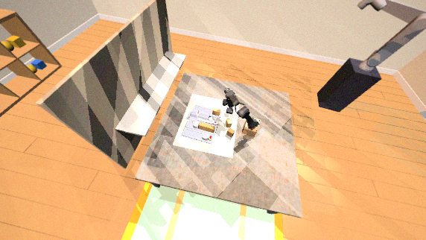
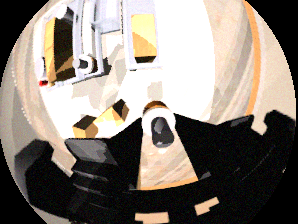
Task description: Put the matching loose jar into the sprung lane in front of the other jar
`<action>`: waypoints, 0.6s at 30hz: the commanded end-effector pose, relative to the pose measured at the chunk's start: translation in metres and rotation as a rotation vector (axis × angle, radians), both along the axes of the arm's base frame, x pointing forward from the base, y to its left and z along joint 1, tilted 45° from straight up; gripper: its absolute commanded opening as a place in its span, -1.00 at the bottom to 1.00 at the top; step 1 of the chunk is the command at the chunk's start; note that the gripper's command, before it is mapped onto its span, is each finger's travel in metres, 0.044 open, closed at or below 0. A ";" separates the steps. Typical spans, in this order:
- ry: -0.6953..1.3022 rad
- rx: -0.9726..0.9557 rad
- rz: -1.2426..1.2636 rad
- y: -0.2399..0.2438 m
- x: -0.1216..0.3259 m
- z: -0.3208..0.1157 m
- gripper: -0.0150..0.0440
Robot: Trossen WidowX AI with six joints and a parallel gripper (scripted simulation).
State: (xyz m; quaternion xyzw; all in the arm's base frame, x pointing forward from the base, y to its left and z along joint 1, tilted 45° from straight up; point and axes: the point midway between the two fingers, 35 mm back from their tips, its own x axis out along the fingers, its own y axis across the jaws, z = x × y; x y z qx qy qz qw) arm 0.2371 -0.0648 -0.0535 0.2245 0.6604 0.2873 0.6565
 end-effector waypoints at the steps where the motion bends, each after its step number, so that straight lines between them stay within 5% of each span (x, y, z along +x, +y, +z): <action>1: -0.005 -0.014 -0.012 0.012 0.012 0.009 -0.49; 18: 0.012 0.018 -0.043 0.096 0.047 0.050 -0.49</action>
